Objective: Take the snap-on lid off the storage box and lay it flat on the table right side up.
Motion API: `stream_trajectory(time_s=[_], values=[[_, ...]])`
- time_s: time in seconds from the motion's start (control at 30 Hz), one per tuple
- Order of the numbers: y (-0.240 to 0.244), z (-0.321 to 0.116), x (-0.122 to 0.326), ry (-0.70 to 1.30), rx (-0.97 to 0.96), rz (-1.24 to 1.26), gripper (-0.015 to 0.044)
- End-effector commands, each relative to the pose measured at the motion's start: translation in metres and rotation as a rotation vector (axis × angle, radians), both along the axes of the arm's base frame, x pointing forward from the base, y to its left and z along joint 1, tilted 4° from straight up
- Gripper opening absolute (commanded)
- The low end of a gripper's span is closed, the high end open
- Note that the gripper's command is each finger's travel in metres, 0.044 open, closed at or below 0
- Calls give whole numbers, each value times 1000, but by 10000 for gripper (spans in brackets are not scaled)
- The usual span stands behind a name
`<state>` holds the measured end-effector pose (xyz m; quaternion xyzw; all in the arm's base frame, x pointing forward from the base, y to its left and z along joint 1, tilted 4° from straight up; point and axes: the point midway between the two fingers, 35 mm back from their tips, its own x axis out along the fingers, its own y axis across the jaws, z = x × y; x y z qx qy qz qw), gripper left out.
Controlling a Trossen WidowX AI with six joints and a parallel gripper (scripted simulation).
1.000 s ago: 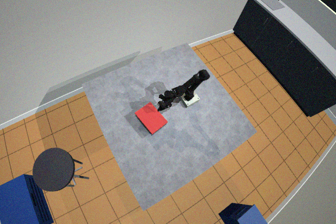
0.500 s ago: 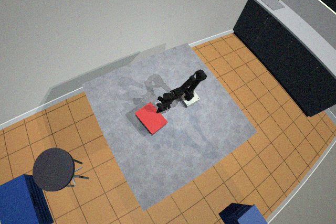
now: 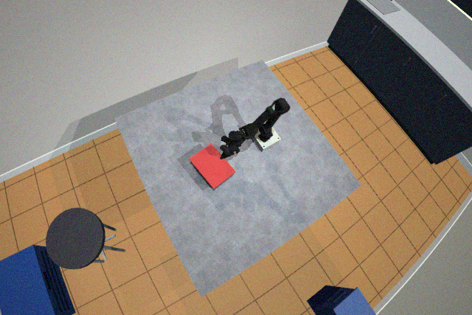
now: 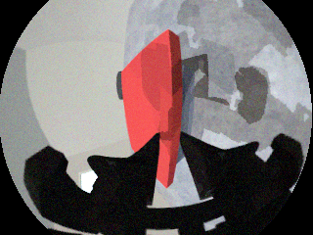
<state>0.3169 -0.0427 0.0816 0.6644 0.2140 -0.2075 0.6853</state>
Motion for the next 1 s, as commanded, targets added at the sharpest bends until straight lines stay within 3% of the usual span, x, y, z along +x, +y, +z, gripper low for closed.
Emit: stream_trajectory(time_s=[0.0, 0.97], values=[[0, -1, 0, 3, 2, -3, 17], [0, 5, -2, 0, 0, 0, 0]])
